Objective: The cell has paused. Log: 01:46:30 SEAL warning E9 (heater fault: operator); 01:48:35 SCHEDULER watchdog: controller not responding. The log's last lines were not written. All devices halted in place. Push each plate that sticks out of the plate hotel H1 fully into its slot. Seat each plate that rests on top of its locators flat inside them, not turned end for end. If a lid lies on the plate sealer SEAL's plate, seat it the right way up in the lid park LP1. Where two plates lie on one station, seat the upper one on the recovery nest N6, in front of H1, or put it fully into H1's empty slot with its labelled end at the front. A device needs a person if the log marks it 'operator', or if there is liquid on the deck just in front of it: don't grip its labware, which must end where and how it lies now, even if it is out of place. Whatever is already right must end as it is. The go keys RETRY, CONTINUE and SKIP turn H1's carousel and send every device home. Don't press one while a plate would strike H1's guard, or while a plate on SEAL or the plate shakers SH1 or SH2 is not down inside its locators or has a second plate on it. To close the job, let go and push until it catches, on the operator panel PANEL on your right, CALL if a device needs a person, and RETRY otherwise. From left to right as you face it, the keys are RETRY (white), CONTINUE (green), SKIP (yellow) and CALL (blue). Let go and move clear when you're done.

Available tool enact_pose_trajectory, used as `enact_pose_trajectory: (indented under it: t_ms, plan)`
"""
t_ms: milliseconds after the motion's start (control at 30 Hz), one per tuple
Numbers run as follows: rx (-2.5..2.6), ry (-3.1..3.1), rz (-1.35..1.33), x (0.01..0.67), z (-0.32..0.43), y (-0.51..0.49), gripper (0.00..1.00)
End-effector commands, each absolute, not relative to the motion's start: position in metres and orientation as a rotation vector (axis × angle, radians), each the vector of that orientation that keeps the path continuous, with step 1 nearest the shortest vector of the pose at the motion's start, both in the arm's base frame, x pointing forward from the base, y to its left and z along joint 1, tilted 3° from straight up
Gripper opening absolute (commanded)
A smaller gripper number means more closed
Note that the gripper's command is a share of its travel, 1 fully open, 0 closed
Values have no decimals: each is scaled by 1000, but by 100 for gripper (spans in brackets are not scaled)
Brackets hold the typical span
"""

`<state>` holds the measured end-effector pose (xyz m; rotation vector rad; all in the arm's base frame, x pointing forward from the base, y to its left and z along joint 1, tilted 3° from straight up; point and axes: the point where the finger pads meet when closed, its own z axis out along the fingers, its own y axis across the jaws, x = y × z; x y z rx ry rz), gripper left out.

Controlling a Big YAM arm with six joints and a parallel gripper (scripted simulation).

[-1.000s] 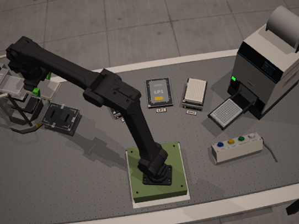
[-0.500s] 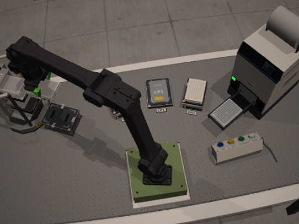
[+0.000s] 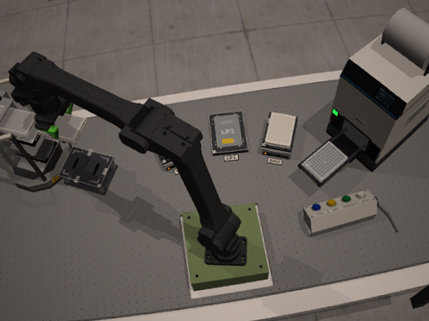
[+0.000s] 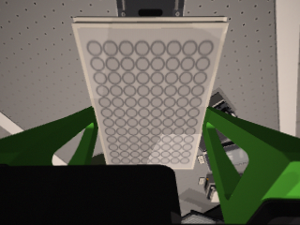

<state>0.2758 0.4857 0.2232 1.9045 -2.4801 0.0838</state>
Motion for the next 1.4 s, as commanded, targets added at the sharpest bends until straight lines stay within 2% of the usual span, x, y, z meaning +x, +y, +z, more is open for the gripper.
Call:
enact_pose_trajectory:
  t_ms: [0, 1367]
  plan:
    - [1948, -2492, 58, 283, 241, 502, 80]
    - [1918, -2475, 78, 283, 191, 489, 80]
